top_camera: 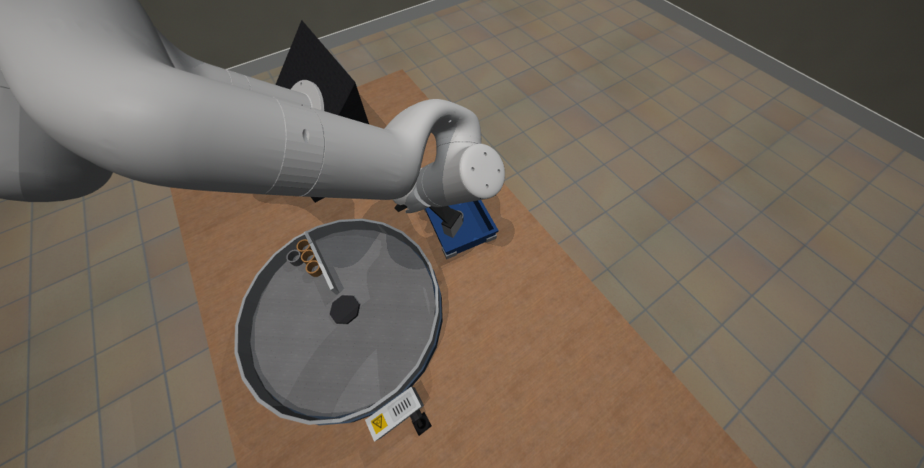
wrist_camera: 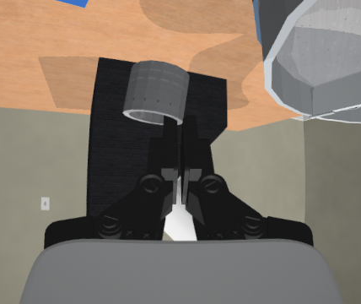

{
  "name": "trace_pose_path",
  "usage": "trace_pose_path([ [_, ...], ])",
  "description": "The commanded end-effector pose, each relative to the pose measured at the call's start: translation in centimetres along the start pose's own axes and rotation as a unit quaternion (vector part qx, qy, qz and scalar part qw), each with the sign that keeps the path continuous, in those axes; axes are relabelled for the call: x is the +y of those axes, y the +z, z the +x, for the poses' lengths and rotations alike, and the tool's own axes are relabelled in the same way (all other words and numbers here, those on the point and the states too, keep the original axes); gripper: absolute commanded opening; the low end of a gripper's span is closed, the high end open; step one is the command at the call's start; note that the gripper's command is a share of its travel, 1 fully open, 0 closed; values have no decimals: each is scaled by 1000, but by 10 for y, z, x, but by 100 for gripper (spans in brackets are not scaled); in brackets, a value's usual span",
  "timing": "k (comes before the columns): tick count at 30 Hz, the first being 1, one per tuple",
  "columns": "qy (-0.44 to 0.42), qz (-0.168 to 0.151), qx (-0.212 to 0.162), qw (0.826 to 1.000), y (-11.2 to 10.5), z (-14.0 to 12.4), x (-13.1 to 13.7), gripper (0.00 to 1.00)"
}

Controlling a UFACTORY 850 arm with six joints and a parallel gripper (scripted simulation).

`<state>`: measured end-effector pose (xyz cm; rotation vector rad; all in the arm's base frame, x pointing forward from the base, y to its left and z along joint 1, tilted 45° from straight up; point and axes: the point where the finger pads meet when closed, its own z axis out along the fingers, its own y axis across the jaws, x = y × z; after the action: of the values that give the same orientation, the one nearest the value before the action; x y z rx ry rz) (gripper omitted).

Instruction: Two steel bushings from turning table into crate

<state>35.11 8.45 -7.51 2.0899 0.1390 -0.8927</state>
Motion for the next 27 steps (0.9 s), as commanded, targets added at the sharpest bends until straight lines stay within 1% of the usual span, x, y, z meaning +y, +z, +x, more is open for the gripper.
trace_pose_path([
  [1, 0, -1, -1, 1000, -12, 14, -36, 0],
  [7, 0, -1, -1, 1000, -23, 27, -73, 0],
  [9, 0, -1, -1, 1000, -23, 27, -73, 0],
  [14, 0, -1, -1, 1000, -28, 33, -90, 0],
  [19, 0, -1, -1, 1000, -30, 36, -98, 0],
  [27, 0, -1, -1, 1000, -31, 36, -100, 0],
])
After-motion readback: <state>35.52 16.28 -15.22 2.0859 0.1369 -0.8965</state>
